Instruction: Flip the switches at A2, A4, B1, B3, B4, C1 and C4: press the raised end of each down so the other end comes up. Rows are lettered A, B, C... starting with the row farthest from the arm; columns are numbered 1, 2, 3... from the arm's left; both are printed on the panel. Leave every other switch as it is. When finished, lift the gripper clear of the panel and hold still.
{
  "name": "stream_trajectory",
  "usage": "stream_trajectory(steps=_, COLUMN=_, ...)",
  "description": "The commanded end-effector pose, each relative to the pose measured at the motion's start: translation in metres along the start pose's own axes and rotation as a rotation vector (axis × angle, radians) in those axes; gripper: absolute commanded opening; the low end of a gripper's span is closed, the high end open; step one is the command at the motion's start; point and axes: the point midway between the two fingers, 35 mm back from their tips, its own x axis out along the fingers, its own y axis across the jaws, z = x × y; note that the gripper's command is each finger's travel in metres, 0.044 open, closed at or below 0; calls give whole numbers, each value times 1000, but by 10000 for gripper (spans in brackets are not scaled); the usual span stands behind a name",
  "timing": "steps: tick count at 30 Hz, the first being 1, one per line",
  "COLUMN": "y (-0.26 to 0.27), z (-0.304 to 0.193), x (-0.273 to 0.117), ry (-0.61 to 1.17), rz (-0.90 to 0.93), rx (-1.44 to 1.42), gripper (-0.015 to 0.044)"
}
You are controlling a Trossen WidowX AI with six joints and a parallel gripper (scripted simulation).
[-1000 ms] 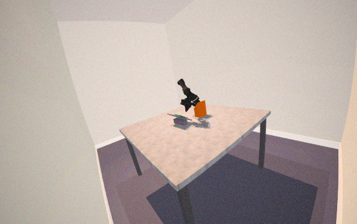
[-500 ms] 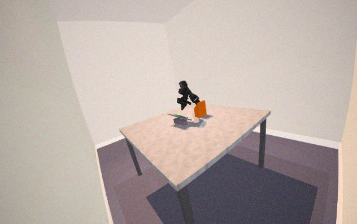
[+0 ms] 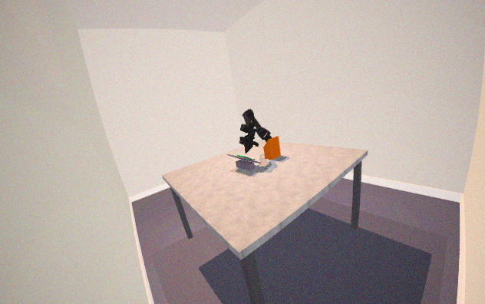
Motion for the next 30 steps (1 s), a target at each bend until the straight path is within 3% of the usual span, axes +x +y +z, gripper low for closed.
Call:
stream_trajectory(steps=1, y=2, z=-5, x=3, ry=12, rz=3, rx=-18, gripper=0)
stream_trajectory(steps=30, y=2, z=-6, x=27, ry=11, rz=2, rx=-18, gripper=0)
